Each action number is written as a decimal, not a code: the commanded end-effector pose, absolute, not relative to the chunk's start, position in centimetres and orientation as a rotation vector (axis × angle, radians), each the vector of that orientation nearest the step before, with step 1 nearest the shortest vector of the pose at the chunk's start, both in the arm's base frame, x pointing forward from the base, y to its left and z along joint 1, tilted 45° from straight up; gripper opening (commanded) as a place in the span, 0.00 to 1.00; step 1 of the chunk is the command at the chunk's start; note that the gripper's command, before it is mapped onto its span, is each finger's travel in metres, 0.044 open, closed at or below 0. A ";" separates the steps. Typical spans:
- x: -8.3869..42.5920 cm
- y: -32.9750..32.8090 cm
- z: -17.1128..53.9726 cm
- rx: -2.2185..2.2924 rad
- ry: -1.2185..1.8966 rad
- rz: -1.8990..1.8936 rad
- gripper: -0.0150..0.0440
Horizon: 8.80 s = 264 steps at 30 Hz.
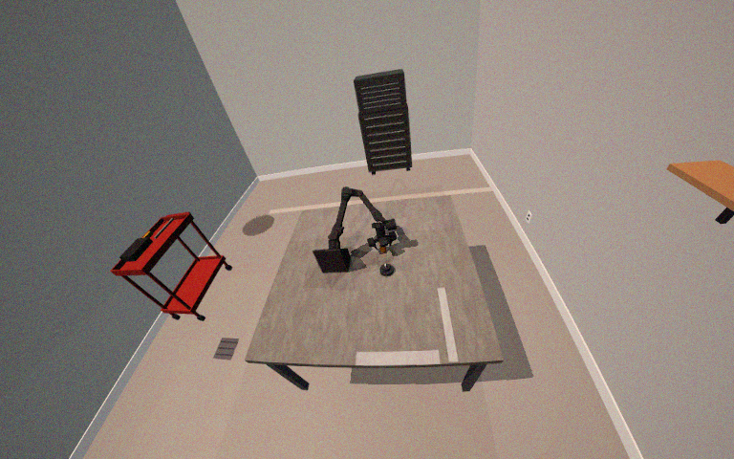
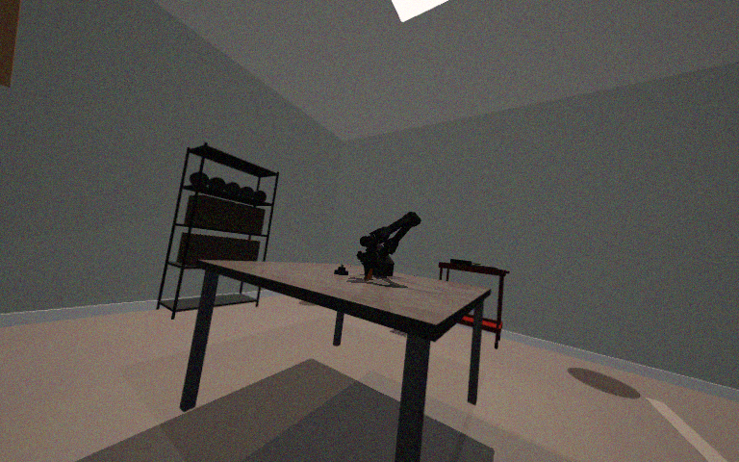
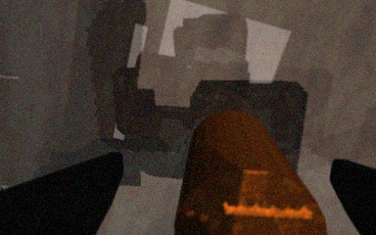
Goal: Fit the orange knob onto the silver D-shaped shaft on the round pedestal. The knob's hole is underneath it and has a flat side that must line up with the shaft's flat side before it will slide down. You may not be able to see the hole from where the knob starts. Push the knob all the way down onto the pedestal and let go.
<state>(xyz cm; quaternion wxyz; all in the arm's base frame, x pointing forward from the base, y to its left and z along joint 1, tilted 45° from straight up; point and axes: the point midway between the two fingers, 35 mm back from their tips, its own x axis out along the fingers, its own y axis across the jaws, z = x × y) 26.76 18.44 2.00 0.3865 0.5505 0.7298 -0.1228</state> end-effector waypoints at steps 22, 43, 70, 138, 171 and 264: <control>26.2 19.1 1.1 1.400 1.866 -0.323 0.51; 27.7 15.1 4.6 1.389 1.855 -0.336 0.25; 28.5 9.0 10.3 1.395 1.861 -0.329 0.25; 32.4 1.1 -5.3 1.363 1.852 -0.290 0.25; 32.7 2.2 -7.2 1.231 1.829 -0.107 0.25; 32.2 4.0 -8.4 1.236 1.831 -0.119 0.25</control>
